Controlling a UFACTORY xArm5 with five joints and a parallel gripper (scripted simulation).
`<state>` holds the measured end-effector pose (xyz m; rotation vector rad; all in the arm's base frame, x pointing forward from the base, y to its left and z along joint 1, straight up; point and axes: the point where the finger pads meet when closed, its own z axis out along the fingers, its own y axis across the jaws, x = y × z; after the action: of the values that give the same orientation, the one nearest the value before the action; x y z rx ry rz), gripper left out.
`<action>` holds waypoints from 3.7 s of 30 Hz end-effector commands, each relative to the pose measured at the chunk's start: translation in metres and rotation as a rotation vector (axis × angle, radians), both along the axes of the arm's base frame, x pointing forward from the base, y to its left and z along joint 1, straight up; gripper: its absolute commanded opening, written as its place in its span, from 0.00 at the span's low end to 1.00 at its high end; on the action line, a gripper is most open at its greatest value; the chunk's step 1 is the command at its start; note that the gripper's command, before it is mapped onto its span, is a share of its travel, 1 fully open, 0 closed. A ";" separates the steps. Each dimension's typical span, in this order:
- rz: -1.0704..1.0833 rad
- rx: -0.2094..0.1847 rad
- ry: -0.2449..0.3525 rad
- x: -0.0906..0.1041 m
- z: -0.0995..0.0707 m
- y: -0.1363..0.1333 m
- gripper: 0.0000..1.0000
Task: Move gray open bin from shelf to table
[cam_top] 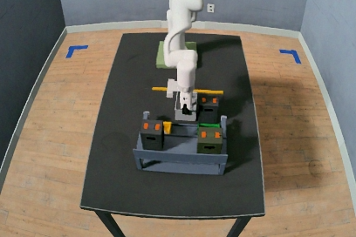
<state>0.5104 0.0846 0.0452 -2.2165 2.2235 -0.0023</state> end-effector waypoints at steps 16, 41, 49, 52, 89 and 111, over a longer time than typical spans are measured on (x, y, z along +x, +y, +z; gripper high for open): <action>0.000 -0.003 -0.006 0.002 0.002 0.000 0.00; 0.000 0.001 -0.005 0.002 0.002 0.000 0.34; 0.000 0.001 -0.005 0.002 0.002 0.000 0.34; 0.000 0.001 -0.005 0.002 0.002 0.000 0.34; 0.000 0.001 -0.005 0.002 0.002 0.000 0.34; 0.000 -0.003 -0.005 0.002 0.043 0.000 0.34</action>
<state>0.5112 0.0848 0.0813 -2.2152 2.2222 -0.0043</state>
